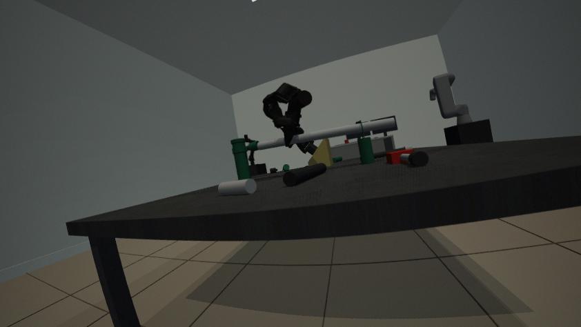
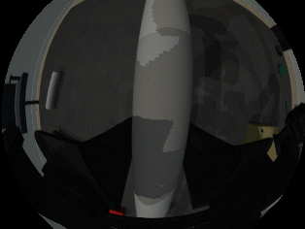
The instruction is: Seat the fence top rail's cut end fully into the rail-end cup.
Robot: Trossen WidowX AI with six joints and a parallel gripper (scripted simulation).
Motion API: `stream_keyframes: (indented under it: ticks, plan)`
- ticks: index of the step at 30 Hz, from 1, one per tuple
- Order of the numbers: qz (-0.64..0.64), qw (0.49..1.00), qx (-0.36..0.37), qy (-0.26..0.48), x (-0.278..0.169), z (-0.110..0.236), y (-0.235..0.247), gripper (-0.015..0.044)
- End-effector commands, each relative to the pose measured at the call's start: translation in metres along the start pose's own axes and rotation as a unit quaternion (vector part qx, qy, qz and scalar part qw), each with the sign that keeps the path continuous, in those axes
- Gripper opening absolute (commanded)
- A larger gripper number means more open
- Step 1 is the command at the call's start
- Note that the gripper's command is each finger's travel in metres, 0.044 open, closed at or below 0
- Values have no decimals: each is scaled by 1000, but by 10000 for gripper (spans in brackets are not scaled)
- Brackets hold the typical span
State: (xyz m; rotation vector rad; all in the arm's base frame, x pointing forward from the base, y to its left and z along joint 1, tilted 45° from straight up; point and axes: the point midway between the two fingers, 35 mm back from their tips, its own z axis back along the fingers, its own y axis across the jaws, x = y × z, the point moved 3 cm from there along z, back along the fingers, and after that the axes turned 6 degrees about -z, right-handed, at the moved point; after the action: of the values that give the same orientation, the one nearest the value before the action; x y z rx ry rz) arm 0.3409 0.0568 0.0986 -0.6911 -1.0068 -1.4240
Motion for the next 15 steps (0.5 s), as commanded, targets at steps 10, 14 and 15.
stream_keyframes:
  ticks: [10,14,15]
  plan:
    - [3,1000,8,-4,3,3,4,0]
    - [1,1000,0,0,0,0,1,0]
    - [1,1000,0,0,0,0,1,0]
